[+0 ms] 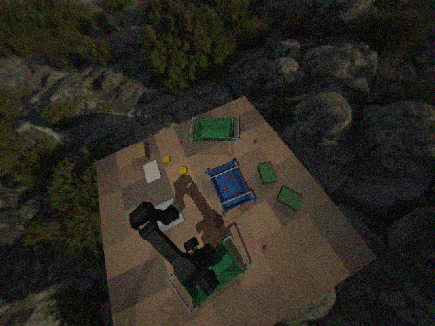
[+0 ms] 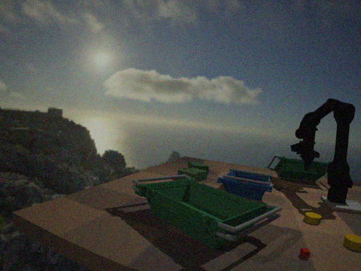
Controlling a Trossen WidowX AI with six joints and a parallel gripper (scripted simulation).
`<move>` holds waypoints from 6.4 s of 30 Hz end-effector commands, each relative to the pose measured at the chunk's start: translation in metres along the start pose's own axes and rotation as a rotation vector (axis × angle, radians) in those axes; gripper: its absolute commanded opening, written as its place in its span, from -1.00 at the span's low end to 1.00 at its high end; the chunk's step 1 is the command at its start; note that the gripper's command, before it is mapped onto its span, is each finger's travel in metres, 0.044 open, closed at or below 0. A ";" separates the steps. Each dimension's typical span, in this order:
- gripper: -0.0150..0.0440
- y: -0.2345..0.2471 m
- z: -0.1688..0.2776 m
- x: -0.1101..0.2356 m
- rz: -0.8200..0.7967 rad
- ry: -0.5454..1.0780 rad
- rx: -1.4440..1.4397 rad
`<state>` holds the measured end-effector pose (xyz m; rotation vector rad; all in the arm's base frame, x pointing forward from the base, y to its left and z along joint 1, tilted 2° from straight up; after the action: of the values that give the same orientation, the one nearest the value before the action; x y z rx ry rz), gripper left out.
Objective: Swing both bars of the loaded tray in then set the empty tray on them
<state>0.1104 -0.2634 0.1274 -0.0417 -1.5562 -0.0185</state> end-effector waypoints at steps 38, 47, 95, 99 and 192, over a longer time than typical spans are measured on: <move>-0.49 -0.003 -0.001 0.009 0.034 -0.016 -0.002; -0.49 -0.003 -0.001 0.009 0.034 -0.016 -0.002; -0.49 -0.034 -0.015 0.107 0.063 -0.029 -0.001; -0.49 -0.034 -0.015 0.107 0.063 -0.029 -0.001; -0.49 0.160 -0.187 0.105 0.047 -0.042 0.802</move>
<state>0.2992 -0.1214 0.2233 0.5383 -1.5081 0.6020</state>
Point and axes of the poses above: the point midway between the two fingers, 35 mm back from their tips, its own x axis back along the fingers, its own y axis across the jaws, z = x × y, the point moved 1 cm from there along x, back along the fingers, and after that the axes turned 13 degrees about -x, right-handed, at the moved point
